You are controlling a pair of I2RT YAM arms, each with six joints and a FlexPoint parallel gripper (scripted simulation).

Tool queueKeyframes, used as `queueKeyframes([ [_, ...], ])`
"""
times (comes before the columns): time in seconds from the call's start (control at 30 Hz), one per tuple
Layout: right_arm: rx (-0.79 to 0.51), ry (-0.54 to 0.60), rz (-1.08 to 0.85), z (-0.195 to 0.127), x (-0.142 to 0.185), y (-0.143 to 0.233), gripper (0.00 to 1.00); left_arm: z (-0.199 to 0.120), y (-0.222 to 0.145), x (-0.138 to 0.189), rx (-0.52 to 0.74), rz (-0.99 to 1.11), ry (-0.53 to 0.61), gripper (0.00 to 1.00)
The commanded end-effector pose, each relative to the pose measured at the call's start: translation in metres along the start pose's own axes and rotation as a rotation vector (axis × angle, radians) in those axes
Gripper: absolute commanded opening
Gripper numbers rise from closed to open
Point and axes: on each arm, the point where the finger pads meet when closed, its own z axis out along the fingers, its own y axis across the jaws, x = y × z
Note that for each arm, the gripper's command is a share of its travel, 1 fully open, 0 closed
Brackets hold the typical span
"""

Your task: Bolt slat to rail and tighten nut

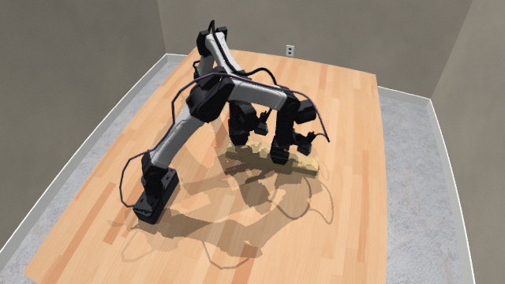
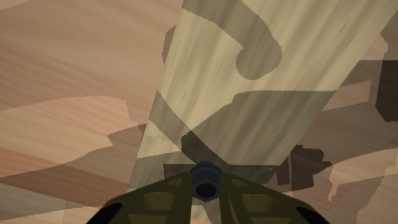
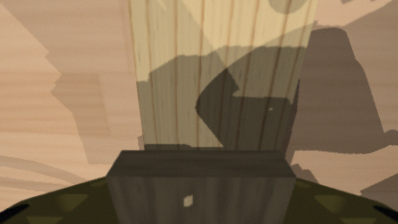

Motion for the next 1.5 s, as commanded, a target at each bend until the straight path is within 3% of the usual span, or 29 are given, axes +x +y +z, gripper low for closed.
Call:
queueKeyframes([
  [0.0, -0.009, -0.013, 0.001, -0.0053, -0.0028, 0.0013, 0.67, -0.0041, -0.0022, 0.0001, 0.012, 0.002, -0.005, 0.14],
  [0.77, -0.009, -0.013, 0.001, -0.0053, -0.0028, 0.0013, 0.67, -0.0040, -0.0019, 0.0002, 0.011, 0.015, -0.005, 0.14],
  [1.47, -0.009, -0.013, 0.001, -0.0053, -0.0028, 0.0013, 0.67, -0.0012, -0.0019, 0.0002, 0.000, 0.743, -0.002, 0.14],
])
